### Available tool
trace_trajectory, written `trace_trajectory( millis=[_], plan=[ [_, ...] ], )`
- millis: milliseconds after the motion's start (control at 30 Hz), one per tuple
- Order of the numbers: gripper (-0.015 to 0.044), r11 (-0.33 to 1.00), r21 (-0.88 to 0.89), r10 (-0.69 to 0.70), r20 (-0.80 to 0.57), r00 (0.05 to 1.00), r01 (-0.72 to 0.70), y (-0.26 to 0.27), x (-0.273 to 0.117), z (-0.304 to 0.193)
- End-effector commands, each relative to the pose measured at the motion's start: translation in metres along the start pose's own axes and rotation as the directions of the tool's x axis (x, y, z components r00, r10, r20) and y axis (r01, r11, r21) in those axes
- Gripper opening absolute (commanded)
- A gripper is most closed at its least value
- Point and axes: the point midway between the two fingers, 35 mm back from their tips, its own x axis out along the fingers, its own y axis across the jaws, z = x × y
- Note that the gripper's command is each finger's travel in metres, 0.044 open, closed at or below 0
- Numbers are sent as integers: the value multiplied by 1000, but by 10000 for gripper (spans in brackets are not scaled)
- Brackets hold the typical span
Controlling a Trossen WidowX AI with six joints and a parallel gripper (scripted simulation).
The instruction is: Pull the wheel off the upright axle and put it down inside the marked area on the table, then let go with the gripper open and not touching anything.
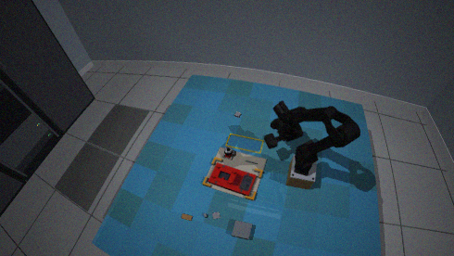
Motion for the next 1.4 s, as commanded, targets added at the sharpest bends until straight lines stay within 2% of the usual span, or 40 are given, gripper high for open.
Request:
trace_trajectory(
  millis=[0, 100, 500, 833, 1033, 1200, 1367],
  plan=[
    [374, 1000, -2, 0, -1, 1000, 0, 0, 0, 1],
    [300, 999, -40, 3, -10, 1000, -3, 7, -4, 8],
    [300, 919, -391, 11, -91, 996, -46, 94, -27, 71],
    [300, 721, -684, 19, -140, 990, -110, 199, -33, 92],
    [300, 620, -772, -6, -180, 984, -138, 248, -32, 90],
    [300, 617, -775, -7, -182, 983, -139, 249, -30, 90],
    [300, 617, -775, -7, -182, 983, -139, 249, -2, 86]
  ],
)
